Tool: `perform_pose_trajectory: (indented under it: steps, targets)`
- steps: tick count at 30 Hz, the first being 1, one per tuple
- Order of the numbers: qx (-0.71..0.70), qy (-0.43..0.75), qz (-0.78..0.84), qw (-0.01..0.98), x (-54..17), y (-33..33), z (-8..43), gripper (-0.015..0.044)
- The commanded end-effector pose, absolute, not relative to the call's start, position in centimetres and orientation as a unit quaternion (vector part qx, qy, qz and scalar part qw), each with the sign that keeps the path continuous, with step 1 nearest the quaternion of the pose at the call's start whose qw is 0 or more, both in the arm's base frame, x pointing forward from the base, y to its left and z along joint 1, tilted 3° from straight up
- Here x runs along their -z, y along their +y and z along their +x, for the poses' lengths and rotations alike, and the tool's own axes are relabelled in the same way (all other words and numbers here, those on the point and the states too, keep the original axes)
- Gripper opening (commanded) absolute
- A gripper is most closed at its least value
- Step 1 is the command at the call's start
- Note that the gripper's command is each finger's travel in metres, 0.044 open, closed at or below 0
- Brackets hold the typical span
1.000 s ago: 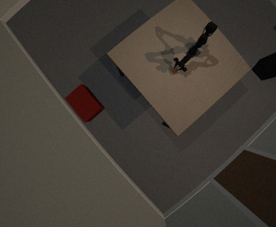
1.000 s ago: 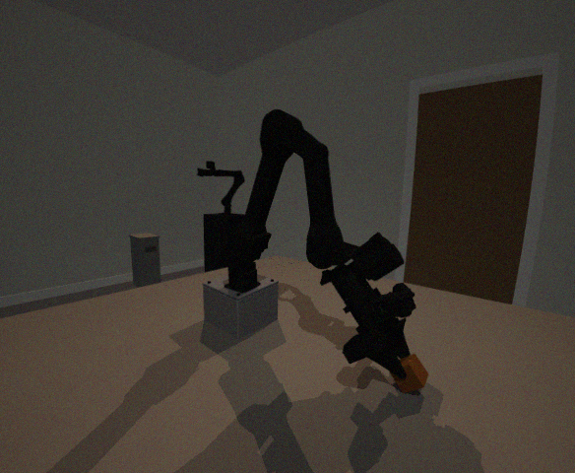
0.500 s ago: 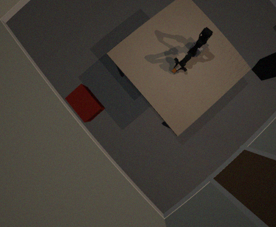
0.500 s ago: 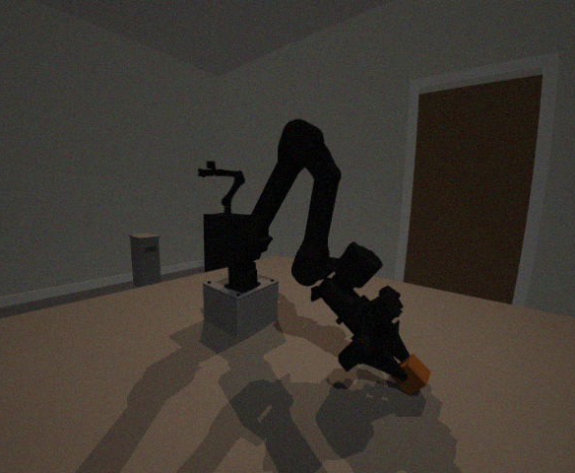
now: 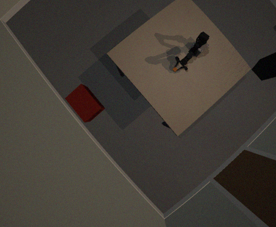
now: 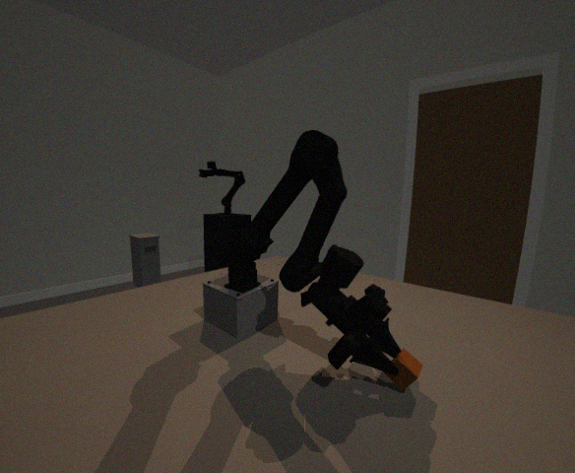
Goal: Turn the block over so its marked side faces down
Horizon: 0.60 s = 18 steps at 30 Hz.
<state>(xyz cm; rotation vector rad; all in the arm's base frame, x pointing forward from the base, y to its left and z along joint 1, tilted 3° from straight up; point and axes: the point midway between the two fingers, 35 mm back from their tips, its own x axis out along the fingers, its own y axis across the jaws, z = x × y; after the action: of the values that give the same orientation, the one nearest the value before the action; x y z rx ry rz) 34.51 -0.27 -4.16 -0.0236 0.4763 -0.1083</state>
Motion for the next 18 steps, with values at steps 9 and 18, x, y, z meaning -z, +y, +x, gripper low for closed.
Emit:
perform_pose_trajectory:
  steps: [9, 18]
  targets:
    - [0.054, 0.234, -0.015, 0.971, 4.13, -0.32, 34.25, 0.0]
    - [0.054, 0.234, -0.015, 0.971, 4.13, -0.32, 34.25, 0.021]
